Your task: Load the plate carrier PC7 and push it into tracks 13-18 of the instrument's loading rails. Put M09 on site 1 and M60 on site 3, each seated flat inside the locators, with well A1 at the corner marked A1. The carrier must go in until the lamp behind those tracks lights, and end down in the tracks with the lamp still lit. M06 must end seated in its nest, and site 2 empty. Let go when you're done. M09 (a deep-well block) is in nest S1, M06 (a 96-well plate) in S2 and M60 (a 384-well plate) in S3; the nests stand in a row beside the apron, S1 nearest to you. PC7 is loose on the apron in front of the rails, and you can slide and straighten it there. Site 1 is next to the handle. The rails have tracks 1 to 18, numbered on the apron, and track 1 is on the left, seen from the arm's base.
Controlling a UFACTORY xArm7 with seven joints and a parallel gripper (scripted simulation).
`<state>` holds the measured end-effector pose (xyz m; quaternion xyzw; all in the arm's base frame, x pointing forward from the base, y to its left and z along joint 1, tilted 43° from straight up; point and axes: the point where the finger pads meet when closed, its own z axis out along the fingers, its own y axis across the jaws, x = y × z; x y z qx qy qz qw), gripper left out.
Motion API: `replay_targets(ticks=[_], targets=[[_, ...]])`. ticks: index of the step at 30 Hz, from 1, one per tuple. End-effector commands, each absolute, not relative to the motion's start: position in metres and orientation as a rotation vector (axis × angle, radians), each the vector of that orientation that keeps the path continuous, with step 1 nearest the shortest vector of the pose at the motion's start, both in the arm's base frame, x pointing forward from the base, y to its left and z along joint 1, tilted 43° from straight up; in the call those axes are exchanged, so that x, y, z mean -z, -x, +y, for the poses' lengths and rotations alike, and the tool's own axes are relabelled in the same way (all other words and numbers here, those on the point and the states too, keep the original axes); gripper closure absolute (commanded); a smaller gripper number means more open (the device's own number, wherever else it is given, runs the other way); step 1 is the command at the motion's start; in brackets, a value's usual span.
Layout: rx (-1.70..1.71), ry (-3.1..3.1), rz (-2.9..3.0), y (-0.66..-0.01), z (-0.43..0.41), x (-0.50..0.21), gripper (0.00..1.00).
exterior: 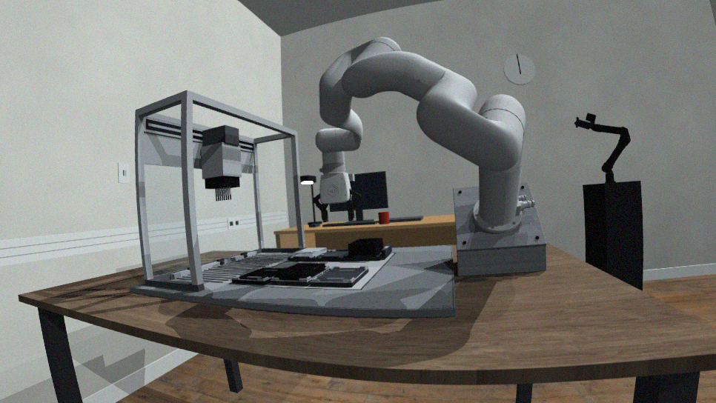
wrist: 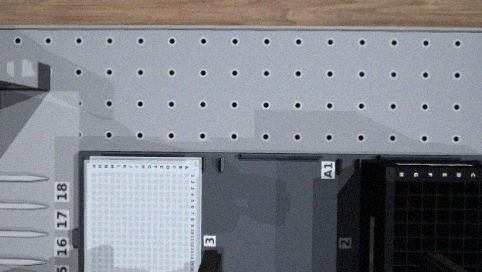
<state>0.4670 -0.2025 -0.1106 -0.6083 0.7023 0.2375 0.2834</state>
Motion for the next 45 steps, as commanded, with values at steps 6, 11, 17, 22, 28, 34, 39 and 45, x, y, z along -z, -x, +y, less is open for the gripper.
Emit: replay_targets(ticks=[6,11,17,22,28,34,39,45], targets=[[-0.632,1.629,1.881,-0.465,-0.230,0.133,0.00],[-0.632,1.629,1.881,-0.462,-0.248,0.150,0.00],[-0.632,1.629,1.881,-0.460,-0.267,0.168,0.00],[-0.632,1.629,1.881,-0.460,-0.267,0.168,0.00],[-0.632,1.629,1.881,-0.460,-0.267,0.168,0.00],[-0.632,1.629,1.881,-0.461,-0.262,0.173,0.00],[-0.632,1.629,1.881,-0.461,-0.259,0.176,0.00],[-0.632,1.629,1.881,-0.462,-0.252,0.184,0.00]])
